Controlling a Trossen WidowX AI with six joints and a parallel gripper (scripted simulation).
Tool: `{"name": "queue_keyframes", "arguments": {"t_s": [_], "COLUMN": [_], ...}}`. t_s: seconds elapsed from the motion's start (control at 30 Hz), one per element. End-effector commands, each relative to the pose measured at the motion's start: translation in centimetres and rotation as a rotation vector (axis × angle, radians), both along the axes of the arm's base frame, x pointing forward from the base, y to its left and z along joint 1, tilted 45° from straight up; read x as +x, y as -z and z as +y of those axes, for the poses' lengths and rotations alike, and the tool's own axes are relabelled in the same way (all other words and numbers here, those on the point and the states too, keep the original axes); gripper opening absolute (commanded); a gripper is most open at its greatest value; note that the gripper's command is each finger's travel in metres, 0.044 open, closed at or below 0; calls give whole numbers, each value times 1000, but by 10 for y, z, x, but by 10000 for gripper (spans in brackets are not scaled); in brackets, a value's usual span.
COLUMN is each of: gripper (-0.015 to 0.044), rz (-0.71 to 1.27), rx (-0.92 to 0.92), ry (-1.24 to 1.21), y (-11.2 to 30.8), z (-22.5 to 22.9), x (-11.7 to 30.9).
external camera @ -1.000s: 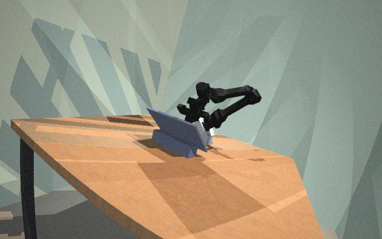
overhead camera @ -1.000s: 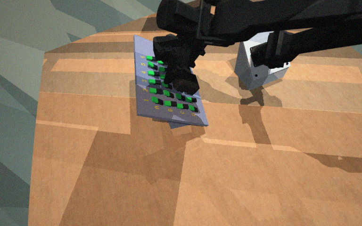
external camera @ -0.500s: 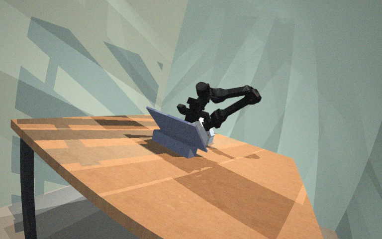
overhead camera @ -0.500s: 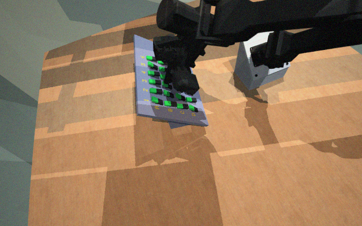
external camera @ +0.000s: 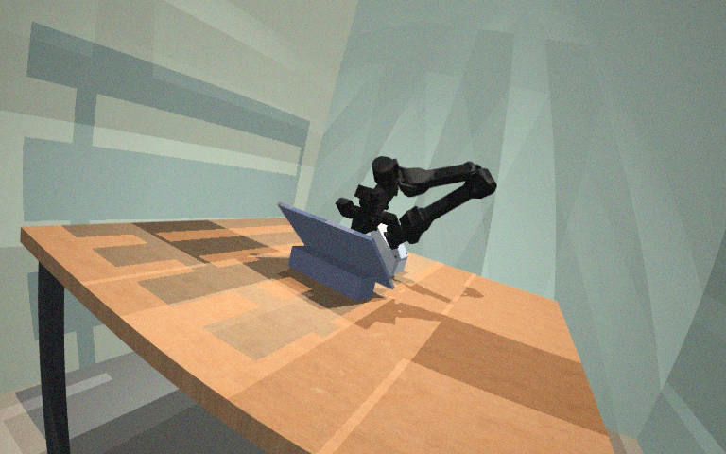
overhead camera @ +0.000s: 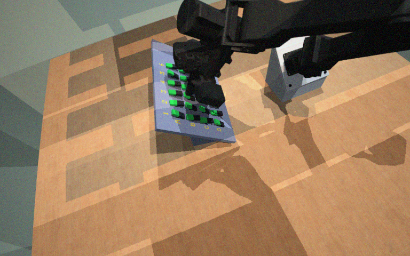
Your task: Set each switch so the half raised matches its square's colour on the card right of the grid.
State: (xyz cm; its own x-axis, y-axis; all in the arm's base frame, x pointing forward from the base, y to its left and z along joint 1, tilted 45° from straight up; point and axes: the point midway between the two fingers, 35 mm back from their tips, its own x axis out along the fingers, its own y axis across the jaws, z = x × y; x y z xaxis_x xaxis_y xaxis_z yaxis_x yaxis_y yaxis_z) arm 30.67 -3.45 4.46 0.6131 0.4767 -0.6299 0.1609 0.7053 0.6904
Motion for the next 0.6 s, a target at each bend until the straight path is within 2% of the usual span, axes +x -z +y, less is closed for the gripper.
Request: {"name": "queue_keyframes", "arguments": {"t_s": [0.0, 0.57], "gripper": [0, 0], "rz": [7, 7], "rx": [2, 2], "ry": [5, 5], "y": [2, 3], "z": [0, 1], "x": [0, 1]}}
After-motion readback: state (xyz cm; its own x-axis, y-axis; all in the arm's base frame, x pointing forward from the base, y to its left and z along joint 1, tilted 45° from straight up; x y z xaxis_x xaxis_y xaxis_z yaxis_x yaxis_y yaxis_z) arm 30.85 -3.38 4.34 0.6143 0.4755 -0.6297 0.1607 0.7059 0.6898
